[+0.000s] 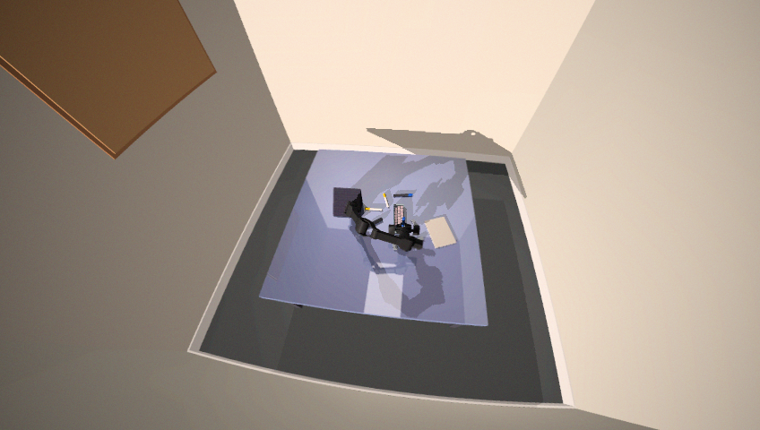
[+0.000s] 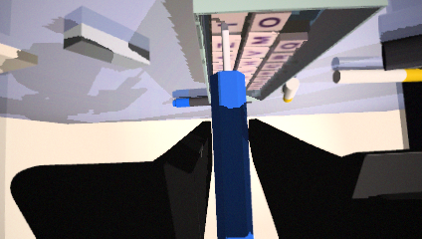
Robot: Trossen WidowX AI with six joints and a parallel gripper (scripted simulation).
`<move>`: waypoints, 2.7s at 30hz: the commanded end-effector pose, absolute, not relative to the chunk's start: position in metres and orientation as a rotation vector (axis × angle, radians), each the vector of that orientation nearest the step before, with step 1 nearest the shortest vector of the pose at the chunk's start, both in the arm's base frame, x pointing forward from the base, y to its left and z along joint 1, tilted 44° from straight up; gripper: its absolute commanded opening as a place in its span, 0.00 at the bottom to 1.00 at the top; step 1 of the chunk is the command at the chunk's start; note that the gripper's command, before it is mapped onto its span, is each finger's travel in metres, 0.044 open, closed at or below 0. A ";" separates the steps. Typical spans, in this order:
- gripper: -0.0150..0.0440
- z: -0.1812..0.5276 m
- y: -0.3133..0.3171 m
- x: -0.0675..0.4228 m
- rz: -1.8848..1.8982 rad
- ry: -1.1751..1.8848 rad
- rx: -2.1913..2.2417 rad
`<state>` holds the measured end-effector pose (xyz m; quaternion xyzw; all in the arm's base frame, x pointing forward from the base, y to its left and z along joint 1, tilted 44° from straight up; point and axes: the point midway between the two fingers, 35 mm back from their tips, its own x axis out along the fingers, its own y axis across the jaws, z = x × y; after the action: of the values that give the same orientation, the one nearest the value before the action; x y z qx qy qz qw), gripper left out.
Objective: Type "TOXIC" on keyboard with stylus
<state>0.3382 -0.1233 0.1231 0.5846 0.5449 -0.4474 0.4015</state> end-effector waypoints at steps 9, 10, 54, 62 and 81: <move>0.39 0.148 -0.098 0.339 -1.131 1.380 1.472; 0.39 0.149 -0.097 0.338 -1.131 1.380 1.472; 0.25 0.104 -0.044 0.302 -1.132 1.386 1.473; 0.25 0.095 -0.050 0.300 -1.132 1.385 1.473; 0.39 0.087 -0.057 0.299 -1.133 1.385 1.473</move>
<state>0.2998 -0.0571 0.0878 0.5826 0.5461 -0.4492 0.4007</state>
